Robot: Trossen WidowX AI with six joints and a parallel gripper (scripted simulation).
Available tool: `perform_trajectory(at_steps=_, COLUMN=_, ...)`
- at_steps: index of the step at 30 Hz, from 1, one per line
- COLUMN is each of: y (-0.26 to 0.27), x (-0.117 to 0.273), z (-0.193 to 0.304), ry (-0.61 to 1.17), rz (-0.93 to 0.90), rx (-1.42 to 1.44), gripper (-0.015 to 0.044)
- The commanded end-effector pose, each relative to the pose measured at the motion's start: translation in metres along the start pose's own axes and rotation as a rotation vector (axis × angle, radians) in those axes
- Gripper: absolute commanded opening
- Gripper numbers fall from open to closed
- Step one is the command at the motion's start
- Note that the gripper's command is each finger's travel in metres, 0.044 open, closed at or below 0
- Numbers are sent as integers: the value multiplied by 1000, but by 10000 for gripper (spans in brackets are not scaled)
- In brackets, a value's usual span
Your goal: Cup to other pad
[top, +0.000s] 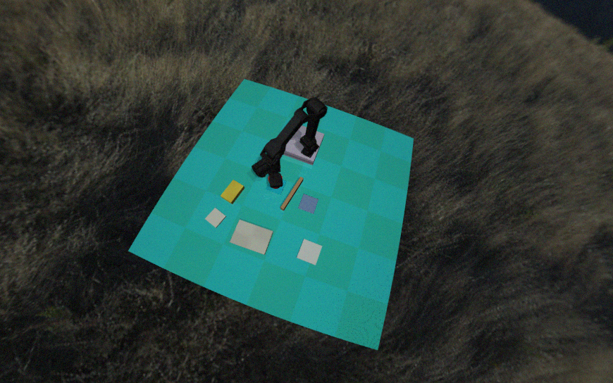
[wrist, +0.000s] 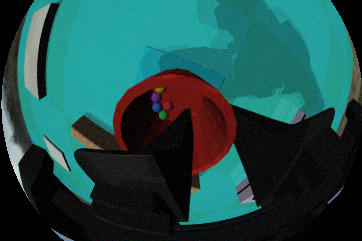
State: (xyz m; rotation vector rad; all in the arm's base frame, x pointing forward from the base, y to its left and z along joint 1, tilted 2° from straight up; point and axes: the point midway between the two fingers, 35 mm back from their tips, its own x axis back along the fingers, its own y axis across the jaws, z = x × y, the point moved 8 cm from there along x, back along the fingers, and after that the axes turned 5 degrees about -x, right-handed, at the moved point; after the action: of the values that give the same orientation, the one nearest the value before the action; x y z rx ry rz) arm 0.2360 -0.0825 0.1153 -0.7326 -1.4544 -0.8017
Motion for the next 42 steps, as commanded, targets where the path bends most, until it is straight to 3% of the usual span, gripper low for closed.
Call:
perform_trajectory(at_steps=1, y=0, x=2, z=0, ry=1, rz=1, rx=0, gripper=128)
perform_trajectory(at_steps=38, y=0, x=49, z=-3, ry=6, rz=1, rx=4, gripper=128)
perform_trajectory(at_steps=42, y=0, x=46, z=-2, ry=4, rz=3, rx=0, gripper=233)
